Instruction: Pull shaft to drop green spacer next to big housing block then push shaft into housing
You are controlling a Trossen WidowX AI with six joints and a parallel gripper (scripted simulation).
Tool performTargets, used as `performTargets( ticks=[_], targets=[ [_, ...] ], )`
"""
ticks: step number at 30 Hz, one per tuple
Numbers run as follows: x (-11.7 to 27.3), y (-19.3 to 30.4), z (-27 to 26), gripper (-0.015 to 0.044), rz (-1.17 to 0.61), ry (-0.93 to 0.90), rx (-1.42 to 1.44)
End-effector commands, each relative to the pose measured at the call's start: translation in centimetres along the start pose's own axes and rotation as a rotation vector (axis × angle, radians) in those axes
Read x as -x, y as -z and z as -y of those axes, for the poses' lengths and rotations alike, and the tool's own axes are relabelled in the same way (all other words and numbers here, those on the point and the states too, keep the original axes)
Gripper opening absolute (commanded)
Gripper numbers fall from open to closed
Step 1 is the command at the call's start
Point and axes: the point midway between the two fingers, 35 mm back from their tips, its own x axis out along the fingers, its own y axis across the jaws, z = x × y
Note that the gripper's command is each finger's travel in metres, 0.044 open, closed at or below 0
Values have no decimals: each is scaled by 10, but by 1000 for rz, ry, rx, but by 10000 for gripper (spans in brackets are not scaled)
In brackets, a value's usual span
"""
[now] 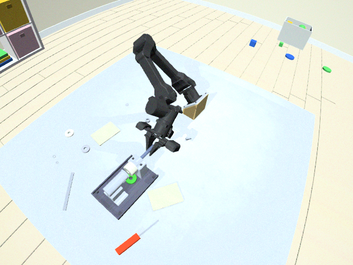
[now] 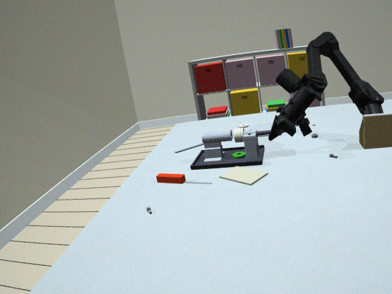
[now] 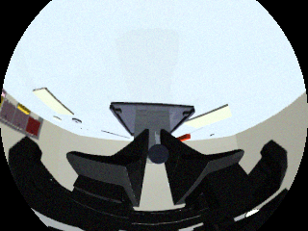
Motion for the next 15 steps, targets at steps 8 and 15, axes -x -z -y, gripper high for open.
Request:
performTargets(
  ticks=[8, 15],
  targets=[
    [-2, 2, 0, 0, 1, -2, -4],
    [-3, 4, 0, 0, 1, -2, -4]
  ],
)
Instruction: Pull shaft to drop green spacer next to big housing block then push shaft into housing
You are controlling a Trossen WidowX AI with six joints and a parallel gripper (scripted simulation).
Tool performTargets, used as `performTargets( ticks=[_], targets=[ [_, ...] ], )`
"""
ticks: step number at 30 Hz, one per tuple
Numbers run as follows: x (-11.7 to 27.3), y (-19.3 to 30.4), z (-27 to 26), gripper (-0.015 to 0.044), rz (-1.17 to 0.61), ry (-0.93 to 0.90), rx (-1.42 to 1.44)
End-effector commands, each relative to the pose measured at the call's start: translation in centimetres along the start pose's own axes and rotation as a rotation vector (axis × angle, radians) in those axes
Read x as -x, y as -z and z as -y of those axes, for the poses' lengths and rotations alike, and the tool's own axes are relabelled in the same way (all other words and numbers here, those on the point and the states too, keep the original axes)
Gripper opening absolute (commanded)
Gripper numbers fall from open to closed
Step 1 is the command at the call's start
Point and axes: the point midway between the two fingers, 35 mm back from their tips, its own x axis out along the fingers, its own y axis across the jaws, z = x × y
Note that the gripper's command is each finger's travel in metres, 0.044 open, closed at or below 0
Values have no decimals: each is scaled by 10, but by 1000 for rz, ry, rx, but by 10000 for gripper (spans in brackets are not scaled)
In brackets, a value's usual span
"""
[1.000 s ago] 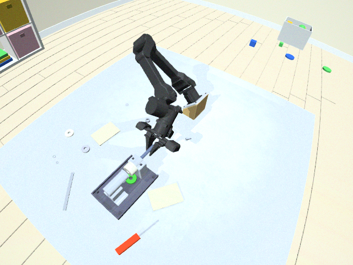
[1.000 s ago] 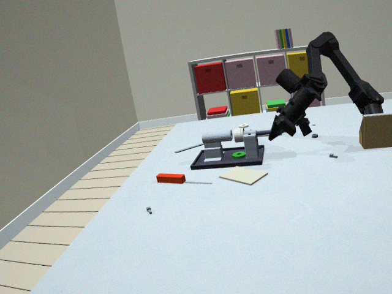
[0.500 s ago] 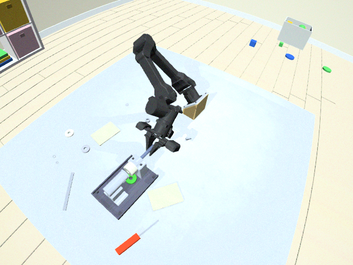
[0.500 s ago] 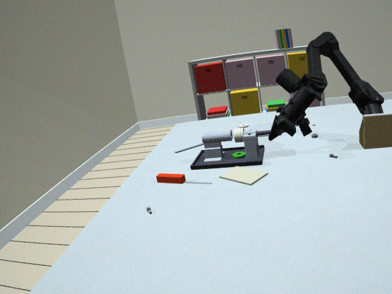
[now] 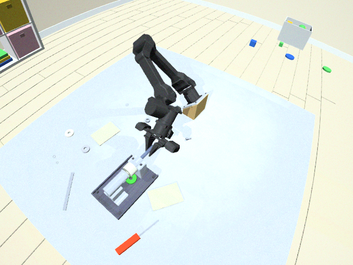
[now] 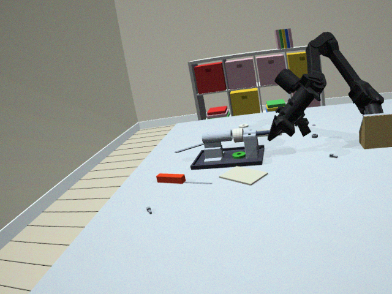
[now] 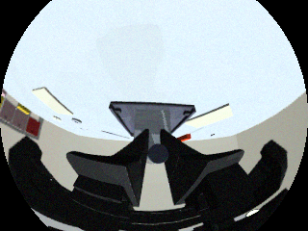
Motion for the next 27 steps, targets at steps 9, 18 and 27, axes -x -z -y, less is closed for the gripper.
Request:
performTargets(
  ticks=[9, 18, 27],
  targets=[
    [-3, 3, 0, 0, -1, 0, -1],
    [-5, 5, 0, 0, -1, 0, -1],
    [-7, 7, 0, 0, -1, 0, -1]
  ],
)
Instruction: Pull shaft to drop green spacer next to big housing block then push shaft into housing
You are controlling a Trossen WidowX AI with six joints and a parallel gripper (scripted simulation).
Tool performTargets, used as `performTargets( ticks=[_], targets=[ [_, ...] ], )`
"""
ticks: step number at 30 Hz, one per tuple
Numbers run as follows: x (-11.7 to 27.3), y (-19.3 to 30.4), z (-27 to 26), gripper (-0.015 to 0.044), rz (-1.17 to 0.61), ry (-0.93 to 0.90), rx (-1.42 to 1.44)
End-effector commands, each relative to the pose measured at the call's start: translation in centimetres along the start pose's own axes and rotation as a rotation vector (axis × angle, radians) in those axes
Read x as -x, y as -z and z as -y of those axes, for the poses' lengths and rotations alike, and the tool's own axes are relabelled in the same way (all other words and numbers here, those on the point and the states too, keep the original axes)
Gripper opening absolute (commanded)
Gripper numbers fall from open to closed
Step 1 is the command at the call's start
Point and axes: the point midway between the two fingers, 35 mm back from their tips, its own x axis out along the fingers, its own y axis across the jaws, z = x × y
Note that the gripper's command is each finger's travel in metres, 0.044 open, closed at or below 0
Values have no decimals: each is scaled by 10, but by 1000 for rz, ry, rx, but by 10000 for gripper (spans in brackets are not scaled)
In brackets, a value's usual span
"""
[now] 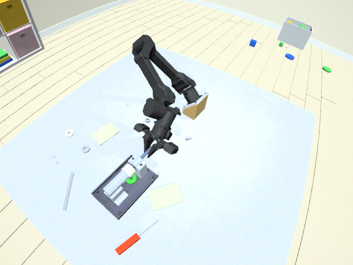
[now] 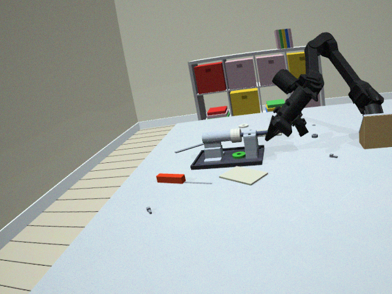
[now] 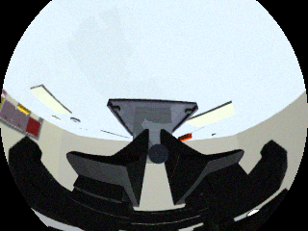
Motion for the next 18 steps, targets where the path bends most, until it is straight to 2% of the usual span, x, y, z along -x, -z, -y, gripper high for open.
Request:
performTargets(
  ticks=[1, 18],
  targets=[
    [-1, 1, 0, 0, -1, 1, 3],
    [-5, 5, 0, 0, -1, 1, 3]
  ],
)
